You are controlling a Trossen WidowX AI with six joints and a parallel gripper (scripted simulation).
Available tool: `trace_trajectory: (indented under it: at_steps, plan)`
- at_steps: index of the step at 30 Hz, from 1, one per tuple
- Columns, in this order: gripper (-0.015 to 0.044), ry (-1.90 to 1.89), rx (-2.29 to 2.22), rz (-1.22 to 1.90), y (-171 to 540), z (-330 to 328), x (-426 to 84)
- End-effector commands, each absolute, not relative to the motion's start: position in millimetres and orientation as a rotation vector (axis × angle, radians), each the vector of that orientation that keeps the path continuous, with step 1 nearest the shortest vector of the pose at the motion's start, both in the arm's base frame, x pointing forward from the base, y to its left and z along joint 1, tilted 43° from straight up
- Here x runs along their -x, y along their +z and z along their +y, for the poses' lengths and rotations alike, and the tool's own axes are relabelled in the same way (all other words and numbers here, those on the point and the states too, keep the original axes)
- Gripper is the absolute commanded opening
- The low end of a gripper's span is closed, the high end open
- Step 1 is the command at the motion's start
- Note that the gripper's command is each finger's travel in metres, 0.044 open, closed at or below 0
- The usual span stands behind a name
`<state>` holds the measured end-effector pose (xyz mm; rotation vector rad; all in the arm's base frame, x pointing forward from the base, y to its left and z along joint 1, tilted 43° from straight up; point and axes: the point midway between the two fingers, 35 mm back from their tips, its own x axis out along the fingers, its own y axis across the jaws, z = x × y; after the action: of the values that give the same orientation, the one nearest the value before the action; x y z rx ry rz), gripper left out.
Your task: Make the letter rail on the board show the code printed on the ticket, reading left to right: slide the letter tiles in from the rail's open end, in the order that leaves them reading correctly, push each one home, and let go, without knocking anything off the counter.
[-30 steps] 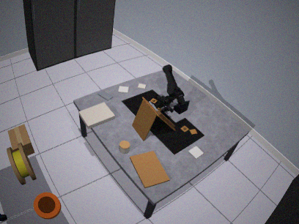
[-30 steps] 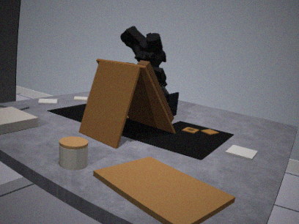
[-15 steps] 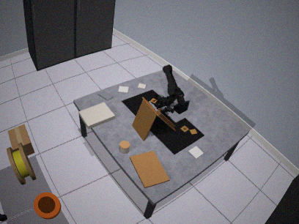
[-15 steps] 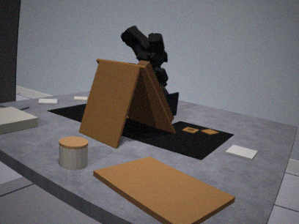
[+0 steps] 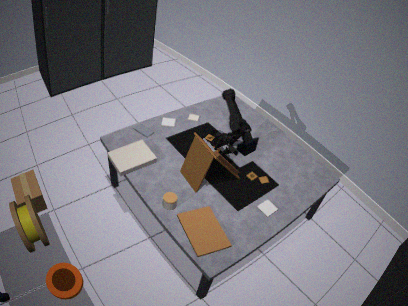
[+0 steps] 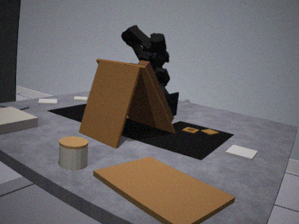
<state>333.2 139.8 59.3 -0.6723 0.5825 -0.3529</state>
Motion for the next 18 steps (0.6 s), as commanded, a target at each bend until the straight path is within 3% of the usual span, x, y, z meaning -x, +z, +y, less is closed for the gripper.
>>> trace_trajectory:
  at_steps: [1,18]
  plan:
    - [0.0,-0.356,0.667,0.576,59.8,143.1,-334.6]
    - [0.0,-0.355,0.666,0.576,53.4,150.4,-335.9]
